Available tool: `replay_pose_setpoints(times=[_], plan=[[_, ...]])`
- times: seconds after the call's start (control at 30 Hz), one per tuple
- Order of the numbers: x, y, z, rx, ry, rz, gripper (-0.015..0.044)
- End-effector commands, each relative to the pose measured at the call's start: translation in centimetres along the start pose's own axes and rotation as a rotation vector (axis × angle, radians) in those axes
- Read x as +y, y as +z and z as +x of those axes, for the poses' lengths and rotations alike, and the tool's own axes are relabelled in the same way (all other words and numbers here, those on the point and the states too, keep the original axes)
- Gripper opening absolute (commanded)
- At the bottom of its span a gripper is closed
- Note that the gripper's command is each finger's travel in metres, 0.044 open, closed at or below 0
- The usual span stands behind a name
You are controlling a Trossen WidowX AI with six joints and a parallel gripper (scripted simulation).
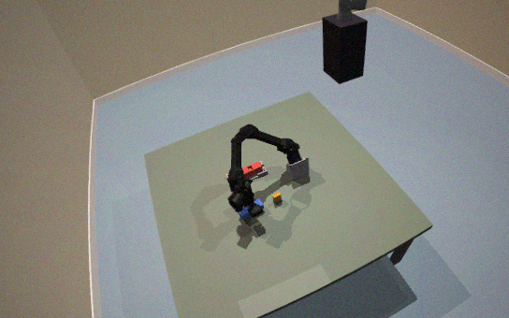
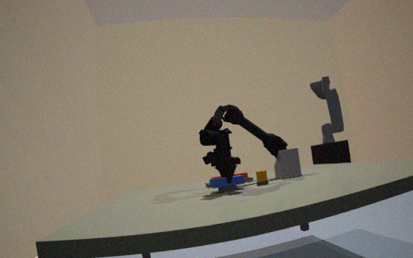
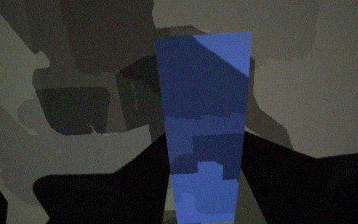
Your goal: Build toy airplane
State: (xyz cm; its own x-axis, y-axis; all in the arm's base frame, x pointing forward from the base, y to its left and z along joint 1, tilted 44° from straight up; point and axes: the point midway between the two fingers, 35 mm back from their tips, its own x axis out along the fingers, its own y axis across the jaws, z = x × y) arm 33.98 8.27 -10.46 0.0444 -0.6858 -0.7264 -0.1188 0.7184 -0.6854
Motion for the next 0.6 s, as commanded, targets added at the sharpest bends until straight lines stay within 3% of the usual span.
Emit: replay_pose_setpoints(times=[0.0, 0.57], plan=[[0.4, 0.9, -1.6, -0.057, 0.011, 0.021, 0.0], [0.4, 1.0, -6.1, -0.022, 0.014, 0.007, 0.0]])
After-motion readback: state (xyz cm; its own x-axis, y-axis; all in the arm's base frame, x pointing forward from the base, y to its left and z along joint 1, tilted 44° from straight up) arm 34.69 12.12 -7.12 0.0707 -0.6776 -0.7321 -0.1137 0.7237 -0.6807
